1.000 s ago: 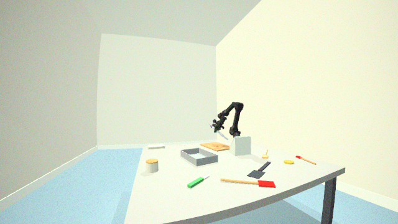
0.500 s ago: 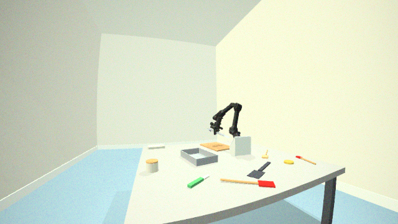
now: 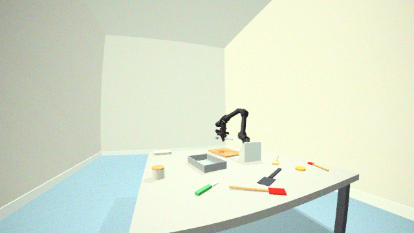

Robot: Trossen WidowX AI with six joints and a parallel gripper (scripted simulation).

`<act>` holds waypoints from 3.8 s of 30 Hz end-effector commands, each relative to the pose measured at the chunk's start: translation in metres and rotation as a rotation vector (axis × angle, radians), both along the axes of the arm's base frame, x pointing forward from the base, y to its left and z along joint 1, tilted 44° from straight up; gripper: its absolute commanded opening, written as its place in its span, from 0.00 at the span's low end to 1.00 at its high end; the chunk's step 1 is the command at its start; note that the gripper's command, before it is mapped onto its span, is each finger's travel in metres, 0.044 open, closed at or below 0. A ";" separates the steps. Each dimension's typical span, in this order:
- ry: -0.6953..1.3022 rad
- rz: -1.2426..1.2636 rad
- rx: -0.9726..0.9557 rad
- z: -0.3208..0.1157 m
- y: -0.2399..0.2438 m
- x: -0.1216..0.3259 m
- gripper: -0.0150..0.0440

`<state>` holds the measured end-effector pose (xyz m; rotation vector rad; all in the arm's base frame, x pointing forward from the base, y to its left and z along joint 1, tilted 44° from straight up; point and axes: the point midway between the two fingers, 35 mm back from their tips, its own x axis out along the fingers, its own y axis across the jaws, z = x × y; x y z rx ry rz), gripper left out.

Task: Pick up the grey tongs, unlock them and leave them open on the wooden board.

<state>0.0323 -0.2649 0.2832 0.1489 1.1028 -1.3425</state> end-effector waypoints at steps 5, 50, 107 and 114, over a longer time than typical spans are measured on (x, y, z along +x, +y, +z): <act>0.028 -0.010 0.004 0.004 0.000 0.001 0.00; 0.029 -0.008 0.004 -0.040 -0.047 -0.009 0.00; 0.017 -0.014 0.036 -0.074 0.033 0.115 1.00; 0.021 -0.006 0.027 -0.066 0.050 0.124 1.00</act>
